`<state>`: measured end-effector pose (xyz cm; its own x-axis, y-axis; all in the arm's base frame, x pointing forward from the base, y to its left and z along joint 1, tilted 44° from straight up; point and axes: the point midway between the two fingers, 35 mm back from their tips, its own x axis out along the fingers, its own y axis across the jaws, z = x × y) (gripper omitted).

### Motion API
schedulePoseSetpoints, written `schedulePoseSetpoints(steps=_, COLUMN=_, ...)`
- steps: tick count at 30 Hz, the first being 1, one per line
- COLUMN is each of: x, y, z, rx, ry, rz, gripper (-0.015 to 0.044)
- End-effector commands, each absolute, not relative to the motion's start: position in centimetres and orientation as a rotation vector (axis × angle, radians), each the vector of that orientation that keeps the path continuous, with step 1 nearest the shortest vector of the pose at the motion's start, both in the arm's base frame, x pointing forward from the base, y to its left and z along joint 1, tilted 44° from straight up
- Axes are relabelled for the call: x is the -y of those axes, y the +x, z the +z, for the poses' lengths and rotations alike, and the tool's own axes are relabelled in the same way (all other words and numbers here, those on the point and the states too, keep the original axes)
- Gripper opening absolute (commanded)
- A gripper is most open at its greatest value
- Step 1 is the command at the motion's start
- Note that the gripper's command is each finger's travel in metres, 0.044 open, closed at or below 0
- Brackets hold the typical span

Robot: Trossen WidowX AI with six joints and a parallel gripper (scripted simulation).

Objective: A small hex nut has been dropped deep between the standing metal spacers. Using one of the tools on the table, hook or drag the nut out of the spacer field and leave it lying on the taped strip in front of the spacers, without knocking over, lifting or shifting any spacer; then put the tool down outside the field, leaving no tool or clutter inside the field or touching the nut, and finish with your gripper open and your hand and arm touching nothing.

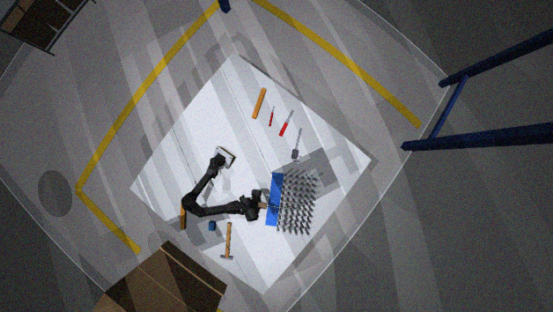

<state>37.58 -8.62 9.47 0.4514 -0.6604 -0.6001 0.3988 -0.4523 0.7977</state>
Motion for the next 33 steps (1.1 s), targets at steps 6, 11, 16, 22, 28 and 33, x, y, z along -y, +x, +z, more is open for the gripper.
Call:
schedulePoseSetpoints(steps=6, x=8.4, y=38.4, z=9.7, rx=0.243, ry=1.643, rz=-1.226, gripper=0.0000)
schedulePoseSetpoints(steps=11, x=8.3, y=38.7, z=9.6, rx=0.243, ry=1.644, rz=-1.226, gripper=0.0000)
schedulePoseSetpoints(steps=16, x=8.2, y=39.0, z=9.5, rx=0.243, ry=1.644, rz=-1.226, gripper=0.0000)
schedulePoseSetpoints(steps=22, x=8.1, y=39.4, z=9.4, rx=0.243, ry=1.644, rz=-1.226, gripper=0.0000)
schedulePoseSetpoints(steps=28, x=8.0, y=39.7, z=9.3, rx=0.243, ry=1.644, rz=-1.226, gripper=0.0000)
schedulePoseSetpoints(steps=33, x=7.9, y=40.0, z=9.1, rx=0.243, ry=1.644, rz=-1.226, gripper=0.0000)
